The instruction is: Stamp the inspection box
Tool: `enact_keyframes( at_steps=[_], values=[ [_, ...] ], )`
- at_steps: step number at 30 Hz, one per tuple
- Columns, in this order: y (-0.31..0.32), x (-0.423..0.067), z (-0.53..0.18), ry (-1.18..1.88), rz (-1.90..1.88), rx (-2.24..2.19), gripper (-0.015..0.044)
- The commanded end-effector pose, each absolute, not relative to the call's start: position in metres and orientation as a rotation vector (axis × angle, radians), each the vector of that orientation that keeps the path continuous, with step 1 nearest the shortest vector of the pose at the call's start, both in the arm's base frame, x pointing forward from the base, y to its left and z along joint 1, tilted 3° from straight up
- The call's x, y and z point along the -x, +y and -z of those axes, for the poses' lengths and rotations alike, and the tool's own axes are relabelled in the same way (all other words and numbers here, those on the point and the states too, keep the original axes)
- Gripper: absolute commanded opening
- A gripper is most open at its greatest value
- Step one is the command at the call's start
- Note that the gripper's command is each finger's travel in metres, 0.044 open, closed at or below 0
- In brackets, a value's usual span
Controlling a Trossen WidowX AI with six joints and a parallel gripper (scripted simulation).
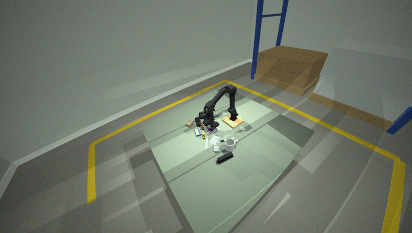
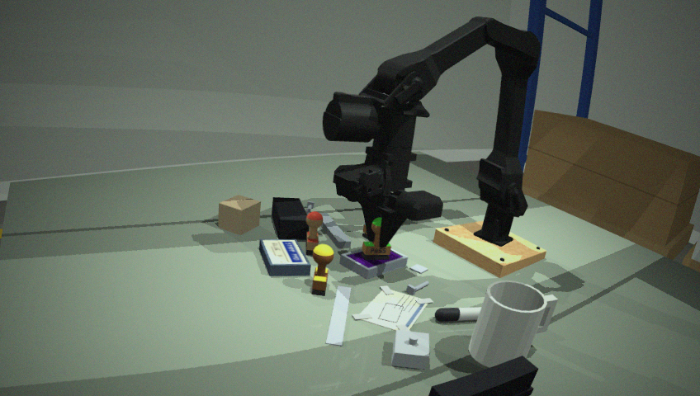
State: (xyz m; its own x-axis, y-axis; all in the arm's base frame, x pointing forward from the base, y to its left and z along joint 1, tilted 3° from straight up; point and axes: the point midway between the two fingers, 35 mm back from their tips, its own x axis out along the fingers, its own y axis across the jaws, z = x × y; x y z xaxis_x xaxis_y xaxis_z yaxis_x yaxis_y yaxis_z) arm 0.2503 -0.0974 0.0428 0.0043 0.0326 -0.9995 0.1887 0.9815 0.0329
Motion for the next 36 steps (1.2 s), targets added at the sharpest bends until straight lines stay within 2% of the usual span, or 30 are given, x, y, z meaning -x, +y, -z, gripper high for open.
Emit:
enact_keyframes(
  at_steps=[1,36],
  values=[
    [-0.098,-0.25,-0.04,1.566,0.124,-0.175,0.0],
    [-0.098,-0.251,-0.058,1.566,0.124,-0.175,0.0]
  ],
)
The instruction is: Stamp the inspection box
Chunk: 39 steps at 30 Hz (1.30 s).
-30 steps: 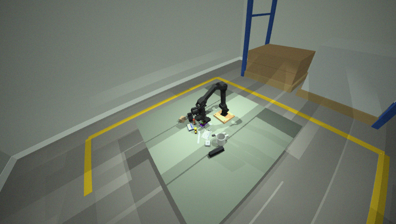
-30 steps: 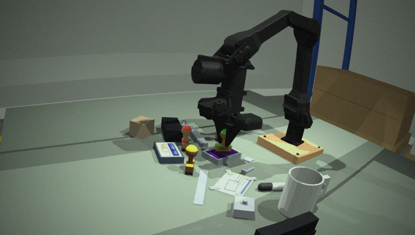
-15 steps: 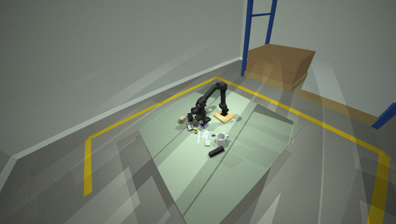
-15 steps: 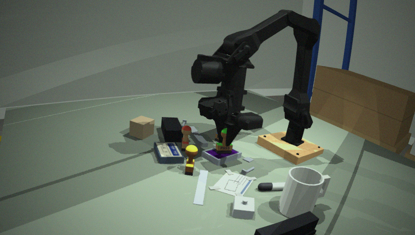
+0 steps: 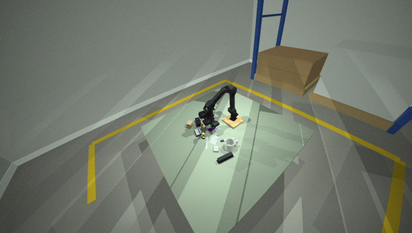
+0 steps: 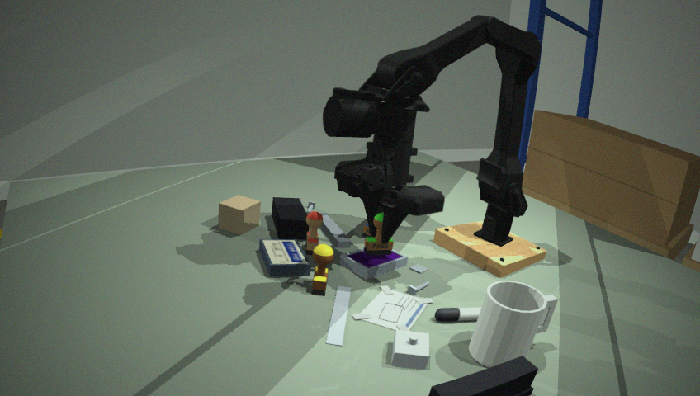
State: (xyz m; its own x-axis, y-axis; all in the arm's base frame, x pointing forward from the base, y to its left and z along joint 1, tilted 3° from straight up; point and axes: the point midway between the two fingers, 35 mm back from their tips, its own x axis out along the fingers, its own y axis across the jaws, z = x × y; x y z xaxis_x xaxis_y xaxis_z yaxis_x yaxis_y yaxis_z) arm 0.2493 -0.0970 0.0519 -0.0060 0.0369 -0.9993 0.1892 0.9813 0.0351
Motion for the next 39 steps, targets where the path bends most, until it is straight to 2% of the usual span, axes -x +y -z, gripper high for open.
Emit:
enact_keyframes(
  at_steps=[1,31,39],
  values=[
    [-0.098,-0.251,-0.06,1.566,0.124,-0.175,0.0],
    [-0.098,-0.252,-0.101,1.566,0.119,-0.17,0.0],
    [-0.078,-0.28,-0.104,1.568,-0.084,0.027,0.0]
  ],
)
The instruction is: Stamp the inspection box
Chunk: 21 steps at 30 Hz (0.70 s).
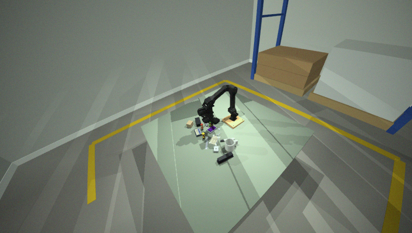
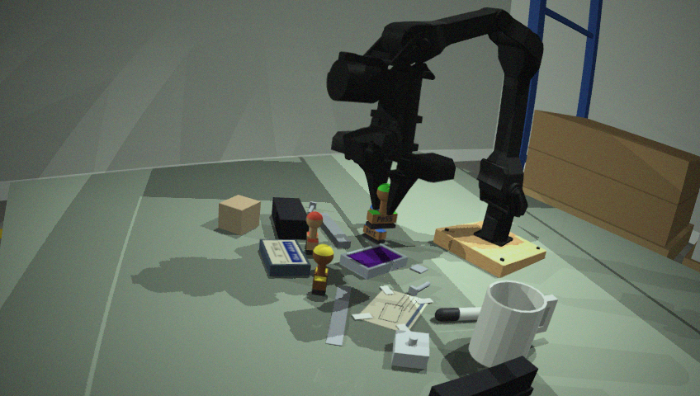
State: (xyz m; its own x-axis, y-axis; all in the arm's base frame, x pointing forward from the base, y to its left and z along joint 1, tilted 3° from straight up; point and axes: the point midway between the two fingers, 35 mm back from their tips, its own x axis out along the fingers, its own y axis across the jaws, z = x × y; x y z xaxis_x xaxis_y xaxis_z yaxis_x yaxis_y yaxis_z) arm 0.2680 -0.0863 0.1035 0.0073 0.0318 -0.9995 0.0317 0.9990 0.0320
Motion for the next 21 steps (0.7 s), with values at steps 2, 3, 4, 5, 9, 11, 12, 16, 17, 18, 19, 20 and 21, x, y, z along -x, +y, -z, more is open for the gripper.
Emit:
enact_keyframes(
  at_steps=[2,3,4,5,9,11,12,16,17,18,19,20,21],
  values=[
    [-0.071,-0.287,-0.104,1.565,-0.139,0.081,0.0],
    [-0.068,-0.29,-0.104,1.563,-0.167,0.108,0.0],
    [-0.064,-0.294,-0.105,1.561,-0.194,0.135,0.0],
    [-0.061,-0.297,-0.105,1.558,-0.222,0.162,0.0],
    [-0.046,-0.311,-0.105,1.544,-0.332,0.269,0.0],
    [-0.038,-0.317,-0.105,1.535,-0.388,0.323,0.0],
    [-0.034,-0.32,-0.105,1.53,-0.415,0.35,0.0],
    [-0.017,-0.332,-0.105,1.506,-0.525,0.457,0.0],
    [-0.012,-0.335,-0.105,1.499,-0.552,0.483,0.0],
    [-0.008,-0.338,-0.105,1.491,-0.58,0.51,0.0],
    [-0.003,-0.34,-0.105,1.484,-0.607,0.536,0.0],
    [0.002,-0.343,-0.105,1.476,-0.634,0.563,0.0],
    [0.006,-0.345,-0.104,1.467,-0.662,0.589,0.0]
  ],
)
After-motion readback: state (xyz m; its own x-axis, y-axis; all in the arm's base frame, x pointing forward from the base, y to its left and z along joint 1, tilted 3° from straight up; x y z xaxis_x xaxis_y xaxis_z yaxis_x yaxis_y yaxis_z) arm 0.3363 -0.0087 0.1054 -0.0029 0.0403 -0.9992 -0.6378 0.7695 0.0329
